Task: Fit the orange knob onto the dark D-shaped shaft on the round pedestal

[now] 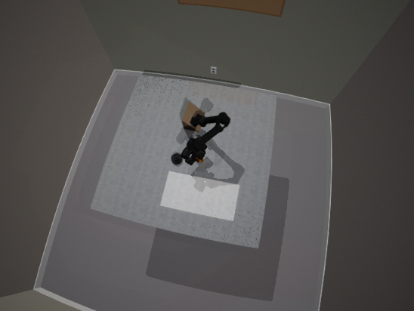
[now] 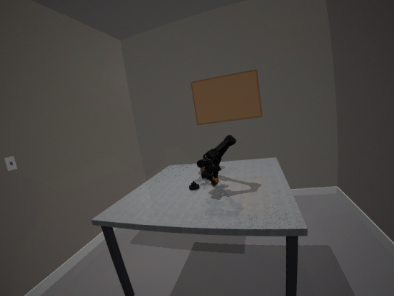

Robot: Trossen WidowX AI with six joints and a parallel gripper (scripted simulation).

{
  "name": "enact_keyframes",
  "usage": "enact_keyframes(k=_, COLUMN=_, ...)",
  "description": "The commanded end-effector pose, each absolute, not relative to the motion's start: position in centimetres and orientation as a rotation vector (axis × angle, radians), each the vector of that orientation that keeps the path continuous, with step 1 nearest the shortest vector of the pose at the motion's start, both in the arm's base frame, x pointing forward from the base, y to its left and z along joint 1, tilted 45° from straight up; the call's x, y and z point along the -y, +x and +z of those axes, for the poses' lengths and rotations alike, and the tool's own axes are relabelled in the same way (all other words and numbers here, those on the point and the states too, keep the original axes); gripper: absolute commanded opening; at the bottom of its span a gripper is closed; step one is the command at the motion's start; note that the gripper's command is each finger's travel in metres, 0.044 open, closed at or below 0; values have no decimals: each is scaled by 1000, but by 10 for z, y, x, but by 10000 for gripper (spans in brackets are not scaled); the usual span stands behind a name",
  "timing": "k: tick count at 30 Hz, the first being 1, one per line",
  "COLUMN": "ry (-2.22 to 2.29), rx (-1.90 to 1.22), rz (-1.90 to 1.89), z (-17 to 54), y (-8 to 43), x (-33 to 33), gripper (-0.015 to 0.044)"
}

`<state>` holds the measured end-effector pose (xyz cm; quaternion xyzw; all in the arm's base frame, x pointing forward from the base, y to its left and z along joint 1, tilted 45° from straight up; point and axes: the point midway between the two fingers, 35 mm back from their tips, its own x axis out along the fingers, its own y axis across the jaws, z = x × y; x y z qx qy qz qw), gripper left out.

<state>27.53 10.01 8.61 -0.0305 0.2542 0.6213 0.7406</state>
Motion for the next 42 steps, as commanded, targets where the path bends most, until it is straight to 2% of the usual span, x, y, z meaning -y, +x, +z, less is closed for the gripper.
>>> enact_keyframes(k=1, ry=-25, rx=-513, rz=1357, z=83, y=274, x=-97, gripper=179)
enact_keyframes(k=24, ry=193, rx=-240, rz=1331, z=67, y=265, x=-86, gripper=179)
enact_keyframes(k=42, ry=217, rx=-210, rz=1323, z=61, y=263, x=-81, gripper=179)
